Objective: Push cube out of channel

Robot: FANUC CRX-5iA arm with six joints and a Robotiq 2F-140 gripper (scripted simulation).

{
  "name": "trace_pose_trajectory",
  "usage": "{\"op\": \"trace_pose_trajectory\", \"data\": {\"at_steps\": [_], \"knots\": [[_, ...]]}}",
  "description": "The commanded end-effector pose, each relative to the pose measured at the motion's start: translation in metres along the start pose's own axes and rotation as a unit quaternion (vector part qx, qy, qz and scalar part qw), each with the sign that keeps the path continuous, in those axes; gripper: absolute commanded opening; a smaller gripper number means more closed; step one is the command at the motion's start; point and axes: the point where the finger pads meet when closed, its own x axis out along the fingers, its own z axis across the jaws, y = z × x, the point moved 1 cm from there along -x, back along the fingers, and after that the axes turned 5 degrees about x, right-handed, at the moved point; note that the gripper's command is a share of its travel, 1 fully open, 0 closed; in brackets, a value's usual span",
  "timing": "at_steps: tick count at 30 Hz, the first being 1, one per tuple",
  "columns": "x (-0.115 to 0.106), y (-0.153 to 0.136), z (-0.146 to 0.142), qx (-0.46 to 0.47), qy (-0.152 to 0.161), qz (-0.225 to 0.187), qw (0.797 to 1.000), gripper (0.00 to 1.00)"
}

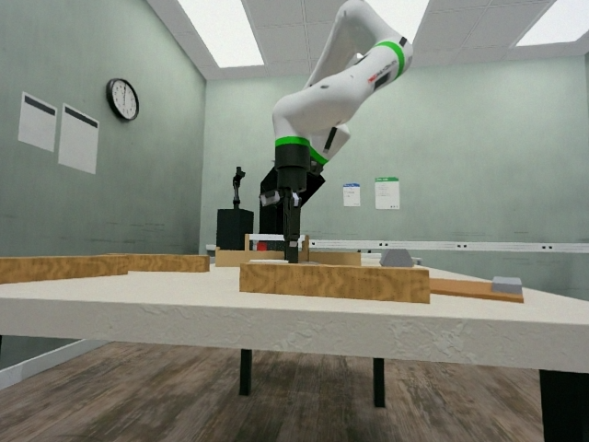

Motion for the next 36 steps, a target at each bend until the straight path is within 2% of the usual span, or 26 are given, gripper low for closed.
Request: {"op": "trace_pose_trajectory", "data": {"at_steps": [1,35,36], "knots": [[-0.0001,0.0005,-0.0008,0.000,0.001,0.000,1.000,0.30],[-0.0001,0.0005,-0.0008,0.000,0.001,0.000,1.000,0.30],[-0.0001,0.0005,-0.0008,0.000,0.001,0.000,1.000,0.10]]}}
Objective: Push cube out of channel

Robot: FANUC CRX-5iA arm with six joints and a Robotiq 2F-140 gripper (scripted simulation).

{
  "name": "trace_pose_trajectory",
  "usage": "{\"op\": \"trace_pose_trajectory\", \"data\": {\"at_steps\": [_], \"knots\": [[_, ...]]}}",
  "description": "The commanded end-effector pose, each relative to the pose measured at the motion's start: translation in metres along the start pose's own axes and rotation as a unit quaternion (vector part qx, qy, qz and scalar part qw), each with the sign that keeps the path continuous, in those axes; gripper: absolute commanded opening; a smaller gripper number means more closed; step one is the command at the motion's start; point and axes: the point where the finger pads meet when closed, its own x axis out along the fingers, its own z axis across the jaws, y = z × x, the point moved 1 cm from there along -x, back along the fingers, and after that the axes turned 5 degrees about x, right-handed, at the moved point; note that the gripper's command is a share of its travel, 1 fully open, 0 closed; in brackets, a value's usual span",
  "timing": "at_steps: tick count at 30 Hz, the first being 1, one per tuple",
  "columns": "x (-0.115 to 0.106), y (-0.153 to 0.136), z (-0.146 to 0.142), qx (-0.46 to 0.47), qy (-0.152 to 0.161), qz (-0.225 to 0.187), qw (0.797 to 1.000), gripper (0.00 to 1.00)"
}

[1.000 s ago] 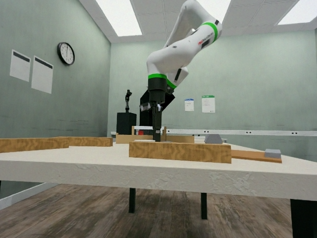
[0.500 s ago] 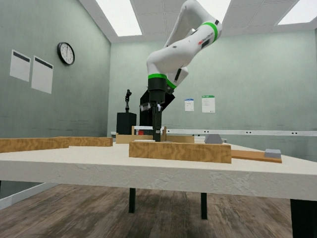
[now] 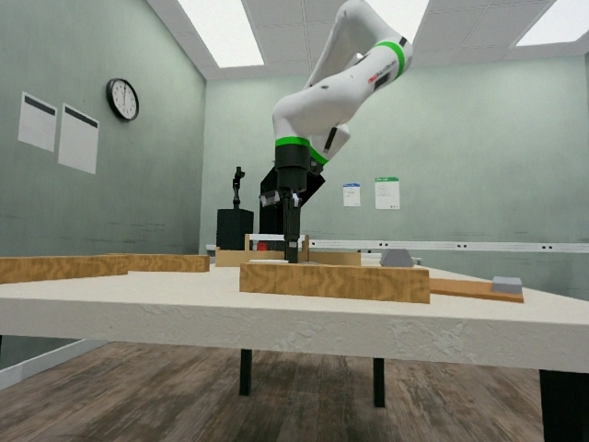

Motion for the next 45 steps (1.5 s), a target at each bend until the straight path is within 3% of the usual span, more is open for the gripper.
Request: {"op": "trace_pose_trajectory", "data": {"at_steps": [1,35,39,41,45], "knots": [[-0.001,0.000,-0.001,0.000,0.001,0.000,1.000,0.10],[-0.002,0.000,-0.001,0.000,0.001,0.000,1.000,0.10],[-0.023,0.000,-0.001,0.000,0.001,0.000,1.000,0.10],[-0.023,0.000,-0.001,0.000,0.001,0.000,1.000,0.10],[-0.067,0.000,-0.001,0.000,0.001,0.000,1.000,0.10]]}}
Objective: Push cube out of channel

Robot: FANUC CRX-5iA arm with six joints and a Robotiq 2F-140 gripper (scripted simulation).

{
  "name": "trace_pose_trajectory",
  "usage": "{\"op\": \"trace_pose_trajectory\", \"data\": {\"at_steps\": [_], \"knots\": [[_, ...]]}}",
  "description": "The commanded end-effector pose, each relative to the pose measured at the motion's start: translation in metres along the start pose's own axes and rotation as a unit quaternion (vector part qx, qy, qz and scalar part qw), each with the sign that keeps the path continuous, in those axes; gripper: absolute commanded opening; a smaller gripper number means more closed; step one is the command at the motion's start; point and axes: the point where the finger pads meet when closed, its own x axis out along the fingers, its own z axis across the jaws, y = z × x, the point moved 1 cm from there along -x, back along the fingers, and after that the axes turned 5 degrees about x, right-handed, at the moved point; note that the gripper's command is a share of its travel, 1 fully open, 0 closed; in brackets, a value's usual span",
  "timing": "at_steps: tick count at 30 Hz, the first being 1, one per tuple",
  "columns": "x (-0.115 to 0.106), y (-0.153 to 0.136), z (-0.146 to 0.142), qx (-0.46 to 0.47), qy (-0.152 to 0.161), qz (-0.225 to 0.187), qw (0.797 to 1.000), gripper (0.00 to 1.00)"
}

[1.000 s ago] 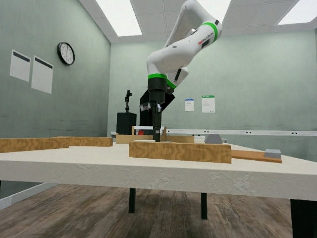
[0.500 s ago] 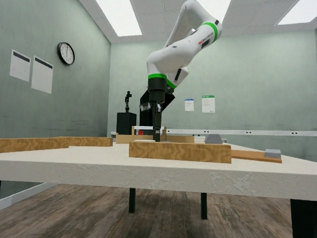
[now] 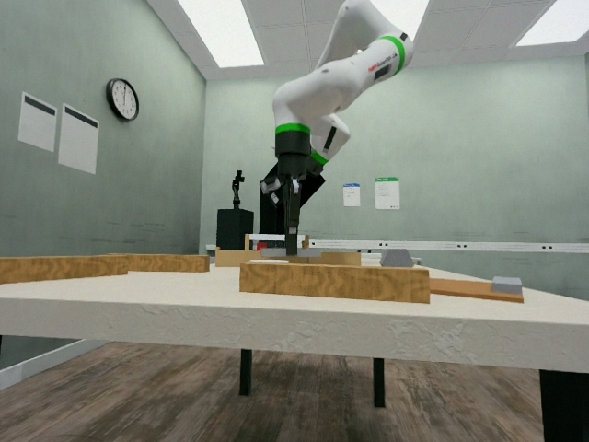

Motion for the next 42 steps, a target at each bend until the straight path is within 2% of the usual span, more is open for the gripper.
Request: {"op": "trace_pose_trajectory", "data": {"at_steps": [1,4,7,42], "knots": [[-0.041,0.000,-0.001,0.000,0.001,0.000,1.000,0.10],[-0.068,0.000,-0.001,0.000,0.001,0.000,1.000,0.10],[-0.077,0.000,-0.001,0.000,0.001,0.000,1.000,0.10],[-0.078,0.000,-0.001,0.000,0.001,0.000,1.000,0.10]]}}
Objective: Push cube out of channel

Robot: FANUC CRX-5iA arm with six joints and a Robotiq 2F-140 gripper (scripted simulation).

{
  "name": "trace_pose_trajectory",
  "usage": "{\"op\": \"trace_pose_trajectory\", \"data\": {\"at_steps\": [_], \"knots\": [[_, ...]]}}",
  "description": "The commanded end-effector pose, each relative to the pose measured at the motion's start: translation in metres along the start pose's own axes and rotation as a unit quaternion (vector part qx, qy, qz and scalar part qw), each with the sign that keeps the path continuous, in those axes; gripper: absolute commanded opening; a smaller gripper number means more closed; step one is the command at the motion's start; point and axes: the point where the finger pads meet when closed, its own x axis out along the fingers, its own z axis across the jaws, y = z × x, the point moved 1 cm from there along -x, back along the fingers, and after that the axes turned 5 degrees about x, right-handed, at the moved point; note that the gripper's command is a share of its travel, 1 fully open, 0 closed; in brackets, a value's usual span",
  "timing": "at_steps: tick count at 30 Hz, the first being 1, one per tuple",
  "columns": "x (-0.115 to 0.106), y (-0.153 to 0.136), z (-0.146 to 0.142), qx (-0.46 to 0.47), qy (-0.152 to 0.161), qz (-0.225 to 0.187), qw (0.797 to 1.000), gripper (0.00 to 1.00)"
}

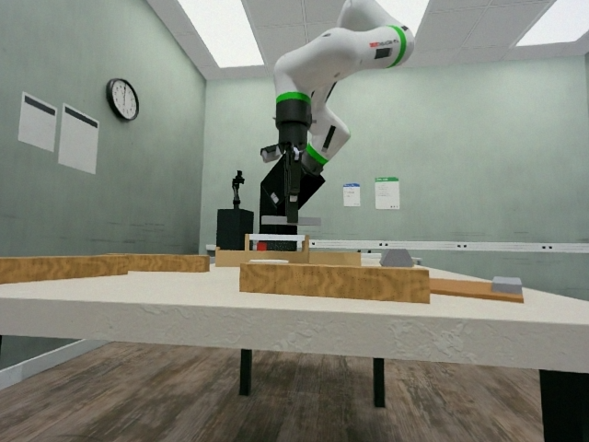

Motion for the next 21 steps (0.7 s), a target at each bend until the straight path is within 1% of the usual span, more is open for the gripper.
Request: {"op": "trace_pose_trajectory", "data": {"at_steps": [1,2,3,5,7,8,10,15,17,20,21], "knots": [[-0.001,-0.001,0.000,0.000,0.001,0.000,1.000,0.10],[0.000,-0.006,0.003,0.000,0.001,0.000,1.000,0.10],[0.001,-0.018,0.011,-0.001,0.001,0.000,1.000,0.10],[0.001,-0.018,0.011,-0.001,0.001,0.000,1.000,0.10],[0.003,-0.060,0.041,-0.001,0.001,-0.001,1.000,0.10],[0.003,-0.074,0.055,-0.001,0.001,-0.001,1.000,0.10],[0.002,-0.084,0.071,-0.002,0.001,0.000,1.000,0.10],[0.001,-0.125,0.124,-0.002,0.001,0.000,1.000,0.10],[0.005,-0.143,0.143,-0.002,0.001,0.000,1.000,0.10],[0.024,-0.145,0.146,-0.002,0.001,0.000,1.000,0.10],[0.024,-0.145,0.146,-0.002,0.001,0.000,1.000,0.10]]}}
